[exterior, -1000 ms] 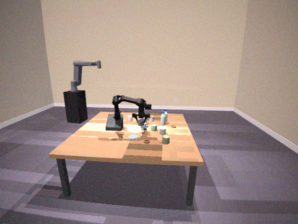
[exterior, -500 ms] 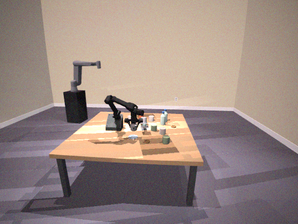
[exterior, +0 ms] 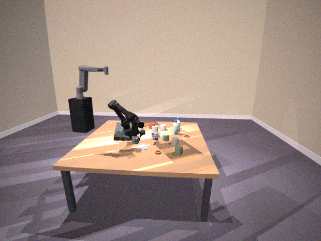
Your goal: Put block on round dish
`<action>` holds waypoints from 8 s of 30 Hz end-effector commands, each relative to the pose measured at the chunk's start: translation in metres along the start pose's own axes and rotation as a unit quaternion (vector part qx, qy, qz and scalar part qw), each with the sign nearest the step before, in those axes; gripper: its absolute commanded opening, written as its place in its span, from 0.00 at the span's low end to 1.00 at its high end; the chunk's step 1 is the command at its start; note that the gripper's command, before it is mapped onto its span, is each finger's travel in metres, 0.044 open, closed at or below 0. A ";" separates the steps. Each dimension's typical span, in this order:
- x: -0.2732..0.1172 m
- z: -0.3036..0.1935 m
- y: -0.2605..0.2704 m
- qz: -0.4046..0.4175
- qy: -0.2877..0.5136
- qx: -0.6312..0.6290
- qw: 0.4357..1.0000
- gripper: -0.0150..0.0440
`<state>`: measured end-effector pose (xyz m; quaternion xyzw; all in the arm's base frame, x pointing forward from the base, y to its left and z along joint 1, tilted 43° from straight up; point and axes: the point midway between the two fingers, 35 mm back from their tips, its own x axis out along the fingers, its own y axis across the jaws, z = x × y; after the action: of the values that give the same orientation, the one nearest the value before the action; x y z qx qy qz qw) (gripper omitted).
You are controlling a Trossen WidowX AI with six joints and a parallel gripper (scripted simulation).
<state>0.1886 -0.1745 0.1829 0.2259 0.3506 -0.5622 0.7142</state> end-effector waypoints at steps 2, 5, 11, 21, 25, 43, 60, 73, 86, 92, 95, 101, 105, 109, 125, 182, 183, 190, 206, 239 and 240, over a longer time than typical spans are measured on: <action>0.002 0.003 -0.025 0.002 -0.019 -0.003 1.000 0.25; 0.003 0.004 -0.033 0.000 -0.025 -0.005 1.000 0.25; 0.019 0.005 -0.032 0.000 -0.025 -0.005 1.000 0.25; 0.043 0.006 -0.033 -0.001 -0.026 -0.005 1.000 0.25; 0.048 0.006 -0.033 -0.001 -0.026 -0.005 1.000 0.25; 0.057 0.007 -0.034 -0.003 -0.028 -0.003 1.000 0.65; 0.003 0.004 -0.033 0.000 -0.025 -0.005 1.000 1.00; -0.005 0.011 0.004 0.022 -0.039 -0.133 0.990 0.69; -0.007 -0.005 0.049 0.031 -0.019 -0.317 0.948 0.69; -0.009 -0.012 0.062 0.035 -0.015 -0.371 0.928 0.69; -0.009 -0.018 0.072 0.038 -0.011 -0.416 0.908 0.69; -0.011 -0.031 0.091 0.043 -0.005 -0.505 0.862 0.69; -0.013 -0.041 0.103 0.046 -0.001 -0.561 0.826 0.69; -0.014 -0.049 0.112 0.048 0.001 -0.602 0.797 0.69; -0.025 -0.083 0.150 0.028 0.000 -0.783 0.621 0.69; 0.006 -0.141 0.194 -0.017 -0.009 -0.949 0.315 0.69; 0.008 -0.141 0.194 -0.017 -0.009 -0.949 0.315 0.69; 0.009 -0.141 0.194 -0.017 -0.009 -0.949 0.315 0.51; -0.035 -0.143 0.198 -0.014 -0.008 -0.949 0.315 0.25; -0.018 -0.056 0.124 -0.001 -0.005 -0.949 0.316 0.25; -0.015 -0.053 0.119 -0.002 -0.006 -0.949 0.316 0.25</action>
<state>0.2975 -0.0800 0.1492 -0.6079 0.6437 0.1534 0.4388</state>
